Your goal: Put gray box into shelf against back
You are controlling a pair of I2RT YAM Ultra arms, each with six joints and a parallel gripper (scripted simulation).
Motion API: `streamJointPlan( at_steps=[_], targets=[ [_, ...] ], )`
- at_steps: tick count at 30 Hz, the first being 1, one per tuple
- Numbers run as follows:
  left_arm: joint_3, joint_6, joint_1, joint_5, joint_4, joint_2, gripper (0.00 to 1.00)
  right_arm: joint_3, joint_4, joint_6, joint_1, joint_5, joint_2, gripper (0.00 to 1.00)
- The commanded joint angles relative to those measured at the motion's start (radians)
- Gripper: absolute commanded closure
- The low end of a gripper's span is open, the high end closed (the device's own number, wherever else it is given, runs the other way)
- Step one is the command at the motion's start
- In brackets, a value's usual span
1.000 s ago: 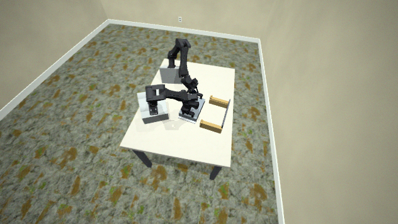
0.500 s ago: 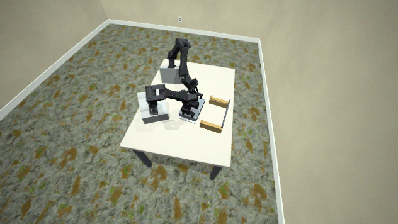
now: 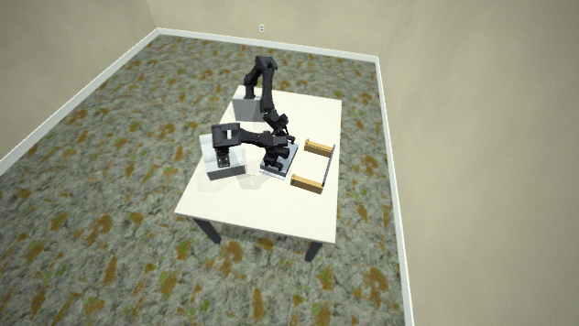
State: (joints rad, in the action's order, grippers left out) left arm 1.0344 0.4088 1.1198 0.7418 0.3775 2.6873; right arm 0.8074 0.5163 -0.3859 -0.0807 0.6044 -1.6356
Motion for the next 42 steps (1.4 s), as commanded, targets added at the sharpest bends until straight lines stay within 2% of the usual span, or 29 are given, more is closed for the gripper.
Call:
streamJointPlan(
  at_steps=[1, 2, 18, 27, 29, 42],
  targets=[
    [0.046, -0.013, 0.023, 0.004, 0.028, -0.041, 0.86, 0.041, -0.017, -0.003, 0.021, -0.01, 0.018, 0.86],
    [0.037, -0.013, 0.018, 0.011, 0.027, -0.032, 0.86, 0.017, -0.018, 0.009, 0.018, -0.009, 0.009, 0.86],
    [0.047, -0.014, 0.026, 0.019, 0.024, -0.046, 0.86, 0.042, -0.011, 0.012, 0.024, -0.009, 0.047, 0.86],
    [0.054, -0.024, 0.033, 0.053, 0.015, -0.067, 0.86, 0.064, 0.045, 0.014, 0.039, 0.009, 0.059, 0.86],
    [0.06, -0.038, 0.027, 0.04, -0.032, -0.071, 0.86, 0.06, 0.035, 0.015, 0.038, 0.009, 0.065, 0.86],
    [0.063, -0.028, 0.032, 0.053, -0.003, -0.081, 0.86, 0.074, 0.041, 0.02, 0.044, 0.01, 0.07, 0.86]
  ],
)
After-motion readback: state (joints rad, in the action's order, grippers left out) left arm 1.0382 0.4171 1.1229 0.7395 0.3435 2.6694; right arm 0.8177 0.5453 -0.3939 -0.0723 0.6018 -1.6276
